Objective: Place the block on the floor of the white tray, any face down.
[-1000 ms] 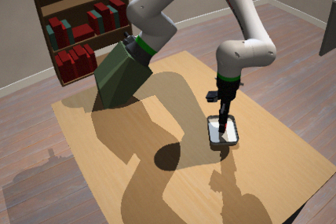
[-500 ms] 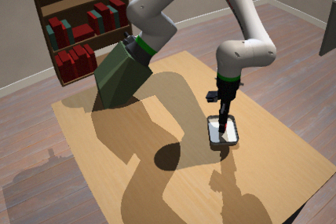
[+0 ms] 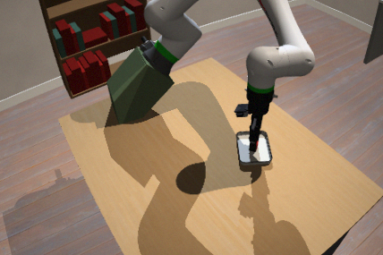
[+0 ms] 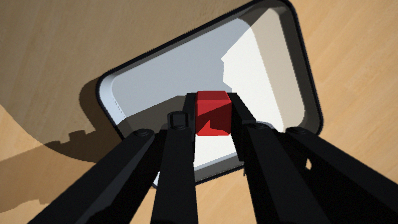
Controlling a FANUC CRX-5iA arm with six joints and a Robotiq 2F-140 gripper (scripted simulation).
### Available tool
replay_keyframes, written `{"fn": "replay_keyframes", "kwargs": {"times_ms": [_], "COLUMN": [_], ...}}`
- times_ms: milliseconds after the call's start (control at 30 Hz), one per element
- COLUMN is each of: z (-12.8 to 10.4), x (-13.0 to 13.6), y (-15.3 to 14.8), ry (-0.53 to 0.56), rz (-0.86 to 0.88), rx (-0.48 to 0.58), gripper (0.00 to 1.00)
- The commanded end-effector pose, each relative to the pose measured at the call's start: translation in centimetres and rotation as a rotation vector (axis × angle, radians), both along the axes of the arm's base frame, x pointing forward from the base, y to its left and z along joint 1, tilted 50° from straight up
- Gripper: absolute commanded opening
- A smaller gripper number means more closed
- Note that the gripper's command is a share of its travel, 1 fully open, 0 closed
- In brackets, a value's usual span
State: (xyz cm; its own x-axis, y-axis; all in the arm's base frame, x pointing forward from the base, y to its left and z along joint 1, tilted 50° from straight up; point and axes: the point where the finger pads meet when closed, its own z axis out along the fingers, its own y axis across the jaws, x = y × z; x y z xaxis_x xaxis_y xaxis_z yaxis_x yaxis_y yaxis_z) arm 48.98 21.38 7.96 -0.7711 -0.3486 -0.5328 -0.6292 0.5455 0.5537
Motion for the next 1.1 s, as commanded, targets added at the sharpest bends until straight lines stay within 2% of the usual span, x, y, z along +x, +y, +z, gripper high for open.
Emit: {"fn": "replay_keyframes", "kwargs": {"times_ms": [0, 500, 533, 1067], "z": [0.03, 0.02, 0.02, 0.02], "x": [0.06, 0.06, 0.06, 0.06], "y": [-0.05, -0.05, -0.05, -0.05], "ry": [-0.001, -0.001, -0.001, -0.001], "rz": [-0.001, -0.001, -0.001, -0.001], "rx": [-0.001, -0.001, -0.001, -0.001], "gripper": [0.1, 0.1, 0.36, 0.36]}}
